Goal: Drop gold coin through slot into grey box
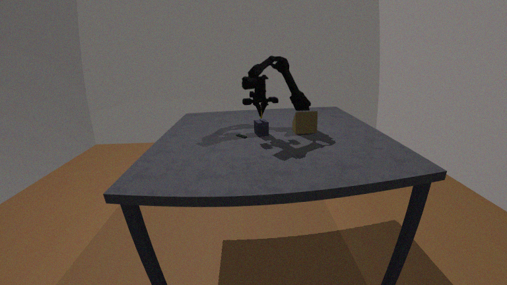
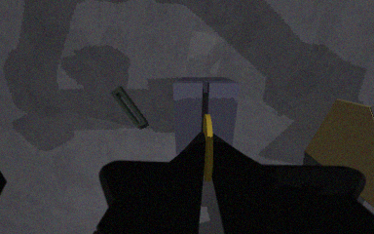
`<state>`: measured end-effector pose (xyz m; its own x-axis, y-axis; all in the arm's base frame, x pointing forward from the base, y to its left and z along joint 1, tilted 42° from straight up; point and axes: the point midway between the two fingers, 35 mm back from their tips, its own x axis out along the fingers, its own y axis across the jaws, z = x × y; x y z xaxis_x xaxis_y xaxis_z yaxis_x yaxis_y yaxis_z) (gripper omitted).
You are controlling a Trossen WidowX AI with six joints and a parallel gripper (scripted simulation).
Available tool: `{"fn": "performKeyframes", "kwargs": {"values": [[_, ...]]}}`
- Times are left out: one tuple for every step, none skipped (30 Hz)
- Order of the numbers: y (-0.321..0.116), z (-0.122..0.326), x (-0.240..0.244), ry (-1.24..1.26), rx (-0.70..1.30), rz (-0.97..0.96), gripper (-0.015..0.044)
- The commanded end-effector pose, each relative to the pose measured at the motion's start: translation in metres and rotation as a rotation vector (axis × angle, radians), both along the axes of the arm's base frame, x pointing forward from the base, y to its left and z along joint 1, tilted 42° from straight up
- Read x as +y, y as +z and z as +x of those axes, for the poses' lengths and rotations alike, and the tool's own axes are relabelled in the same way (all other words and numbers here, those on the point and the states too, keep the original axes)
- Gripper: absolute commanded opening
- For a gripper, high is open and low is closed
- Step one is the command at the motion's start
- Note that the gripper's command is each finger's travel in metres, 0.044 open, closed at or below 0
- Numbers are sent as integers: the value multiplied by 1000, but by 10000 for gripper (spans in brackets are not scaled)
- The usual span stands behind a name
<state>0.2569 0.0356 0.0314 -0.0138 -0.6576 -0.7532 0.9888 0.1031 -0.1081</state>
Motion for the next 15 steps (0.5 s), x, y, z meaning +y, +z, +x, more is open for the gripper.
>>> {"fn": "performKeyframes", "kwargs": {"values": [[-2,-2,-3,1,7,-6,0],[-2,-2,-3,1,7,-6,0],[-2,-2,-3,1,7,-6,0],[-2,-2,-3,1,7,-6,0],[-2,-2,-3,1,7,-6,0],[-2,-2,-4,0,7,-6,0],[-3,-2,-4,0,7,-6,0],[-3,-2,-4,0,7,-6,0],[-3,-2,-4,0,7,-6,0],[-3,-2,-4,0,7,-6,0],[-3,-2,-4,0,7,-6,0],[-3,-2,-4,0,7,-6,0],[-4,-2,-4,0,7,-6,0],[-4,-2,-5,1,7,-6,0],[-4,-2,-5,1,7,-6,0]]}}
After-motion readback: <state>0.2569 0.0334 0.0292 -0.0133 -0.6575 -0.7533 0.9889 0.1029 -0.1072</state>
